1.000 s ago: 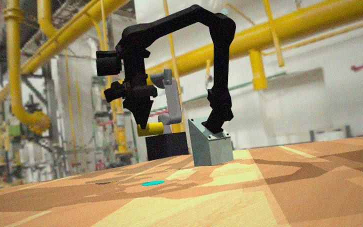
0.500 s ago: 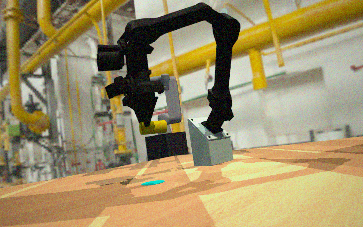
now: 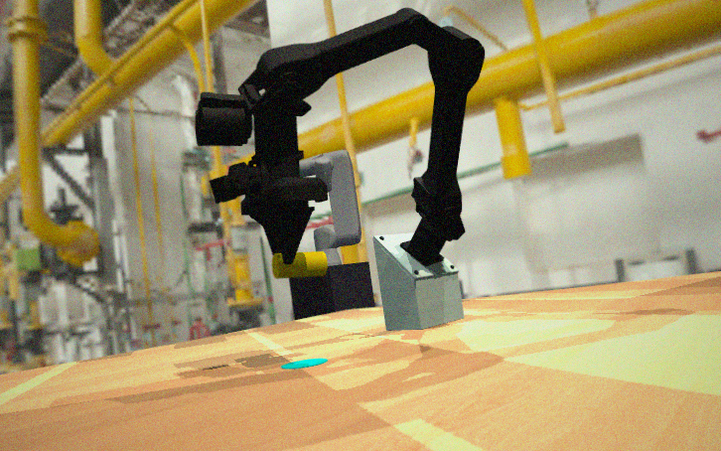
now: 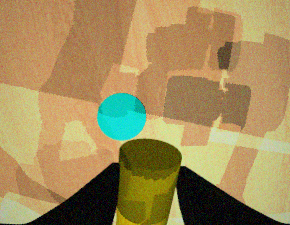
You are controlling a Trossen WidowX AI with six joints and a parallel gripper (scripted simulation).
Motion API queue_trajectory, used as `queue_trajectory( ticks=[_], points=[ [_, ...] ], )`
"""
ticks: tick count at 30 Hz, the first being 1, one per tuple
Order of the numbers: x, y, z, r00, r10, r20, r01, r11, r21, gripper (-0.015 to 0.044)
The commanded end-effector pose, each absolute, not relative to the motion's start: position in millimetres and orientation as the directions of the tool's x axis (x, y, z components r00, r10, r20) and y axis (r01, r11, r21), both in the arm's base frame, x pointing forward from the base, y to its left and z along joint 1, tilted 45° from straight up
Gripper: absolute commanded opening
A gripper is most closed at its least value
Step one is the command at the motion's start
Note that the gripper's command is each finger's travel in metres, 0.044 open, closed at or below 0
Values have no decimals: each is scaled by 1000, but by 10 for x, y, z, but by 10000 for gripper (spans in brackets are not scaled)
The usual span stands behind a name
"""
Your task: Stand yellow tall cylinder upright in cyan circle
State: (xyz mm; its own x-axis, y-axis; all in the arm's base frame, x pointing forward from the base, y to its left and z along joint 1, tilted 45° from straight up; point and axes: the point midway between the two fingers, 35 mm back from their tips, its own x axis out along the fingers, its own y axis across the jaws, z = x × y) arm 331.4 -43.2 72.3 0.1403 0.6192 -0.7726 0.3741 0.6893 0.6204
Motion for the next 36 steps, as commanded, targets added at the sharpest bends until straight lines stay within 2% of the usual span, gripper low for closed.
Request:
queue_trajectory(
  ticks=[1,36],
  points=[
    [3305,-425,699,147,599,-787,373,704,605,105],
    [3356,-386,408,218,427,-877,359,801,480,105]
  ],
)
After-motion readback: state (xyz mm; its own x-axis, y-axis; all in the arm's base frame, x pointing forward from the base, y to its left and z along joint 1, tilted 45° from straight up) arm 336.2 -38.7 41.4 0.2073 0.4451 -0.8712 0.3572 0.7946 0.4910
